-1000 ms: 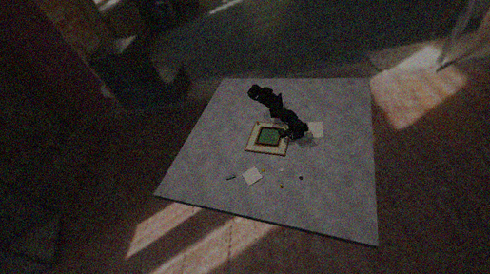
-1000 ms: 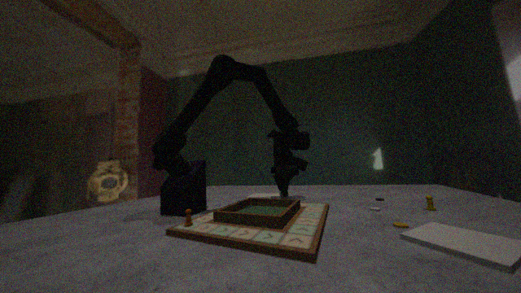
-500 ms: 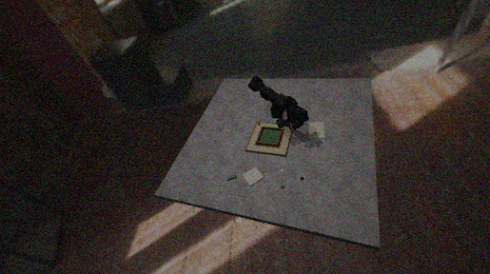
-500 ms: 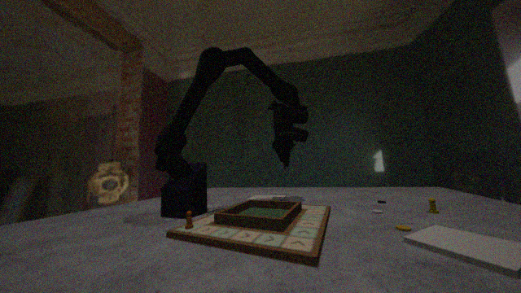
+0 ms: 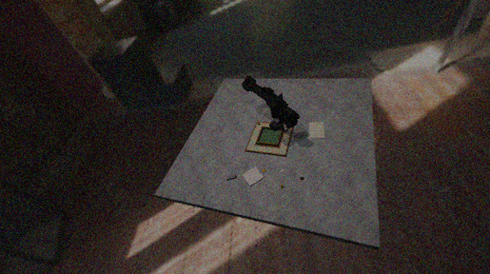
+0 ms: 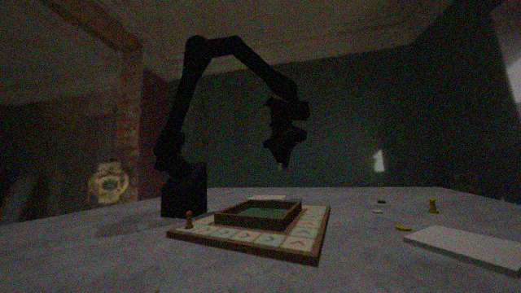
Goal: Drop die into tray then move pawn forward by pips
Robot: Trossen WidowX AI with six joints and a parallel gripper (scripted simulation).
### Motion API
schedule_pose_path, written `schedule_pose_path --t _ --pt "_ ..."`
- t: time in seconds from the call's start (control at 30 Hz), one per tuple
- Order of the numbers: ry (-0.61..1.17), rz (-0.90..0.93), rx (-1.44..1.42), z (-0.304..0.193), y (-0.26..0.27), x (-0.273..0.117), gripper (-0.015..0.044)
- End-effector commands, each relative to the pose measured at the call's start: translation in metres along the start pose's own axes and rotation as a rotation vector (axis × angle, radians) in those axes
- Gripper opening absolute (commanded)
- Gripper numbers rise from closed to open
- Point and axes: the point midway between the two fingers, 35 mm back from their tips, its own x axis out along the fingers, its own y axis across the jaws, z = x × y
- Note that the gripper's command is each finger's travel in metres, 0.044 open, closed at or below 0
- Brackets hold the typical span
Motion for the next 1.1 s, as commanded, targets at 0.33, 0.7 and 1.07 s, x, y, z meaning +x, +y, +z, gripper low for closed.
schedule_pose_path --t 0.33,0.7,1.07 --pt "-0.001 -0.004 -0.36 -0.043 -0.041 0.013 0.0" --pt "0.009 -0.007 -0.64 -0.08 -0.065 0.025 0.0" --pt "0.018 -0.008 -0.805 -0.103 -0.075 0.033 0.0"
